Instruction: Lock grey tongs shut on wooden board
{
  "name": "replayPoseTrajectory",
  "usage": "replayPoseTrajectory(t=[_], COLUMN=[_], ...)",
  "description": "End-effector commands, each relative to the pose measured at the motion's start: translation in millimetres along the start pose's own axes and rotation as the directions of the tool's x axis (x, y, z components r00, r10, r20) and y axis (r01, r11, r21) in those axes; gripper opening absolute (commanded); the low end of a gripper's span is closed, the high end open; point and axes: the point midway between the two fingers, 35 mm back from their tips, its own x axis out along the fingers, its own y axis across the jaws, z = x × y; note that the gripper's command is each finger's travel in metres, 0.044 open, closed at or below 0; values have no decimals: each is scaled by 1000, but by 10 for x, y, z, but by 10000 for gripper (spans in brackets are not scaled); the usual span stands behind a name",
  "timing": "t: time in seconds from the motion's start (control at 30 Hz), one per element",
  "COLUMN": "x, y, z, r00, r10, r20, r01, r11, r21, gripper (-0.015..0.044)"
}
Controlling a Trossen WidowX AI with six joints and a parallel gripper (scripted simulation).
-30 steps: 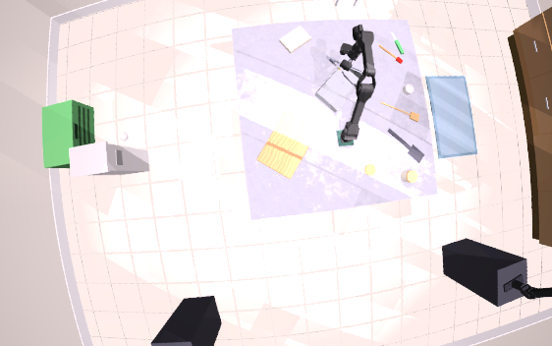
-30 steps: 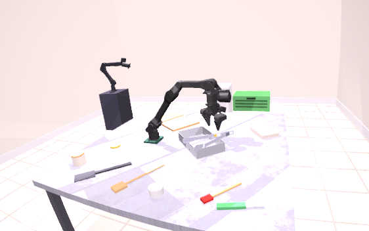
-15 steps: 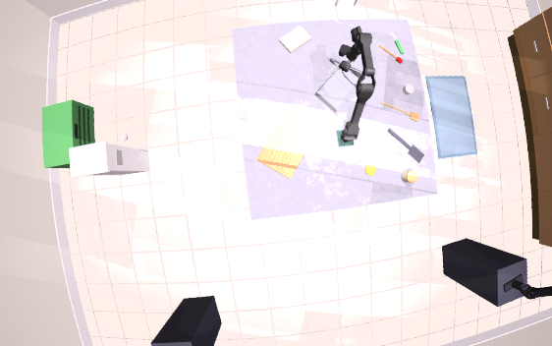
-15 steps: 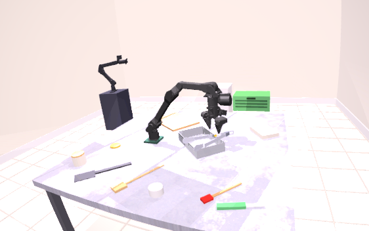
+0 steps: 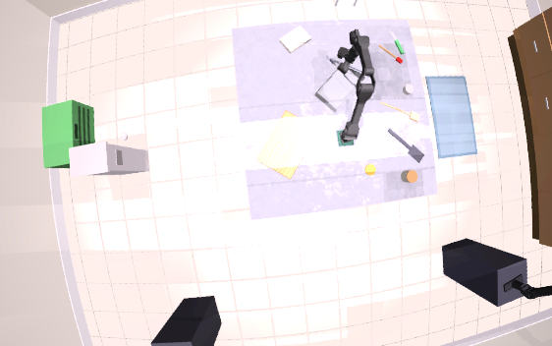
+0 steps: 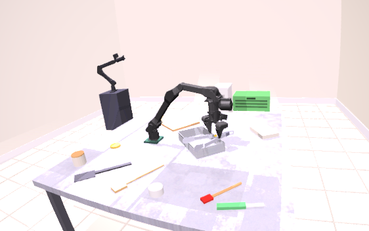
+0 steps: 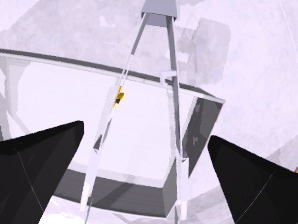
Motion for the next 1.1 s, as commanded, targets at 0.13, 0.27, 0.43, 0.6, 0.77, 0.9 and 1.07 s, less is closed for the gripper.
replayPoseTrajectory(t=[0.13,0.27,0.43,0.6,0.77,0.9,1.07], x=[118,184,267,350,432,498,526], y=[-10,-8,-3,4,13,22,36], z=[-6,-7,-11,-16,-23,-30,-25], r00=[1000,1000,1000,1000,1000,1000,1000], r10=[-9,-9,-9,-9,-9,-9,3], r20=[-1,-1,-1,-1,-1,-1,-2], r01=[9,9,9,9,9,9,-3], r11=[1000,1000,1000,1000,1000,1000,1000], r21=[-6,-6,-6,-6,-6,-6,0], gripper=[440,440,440,440,440,440,387])
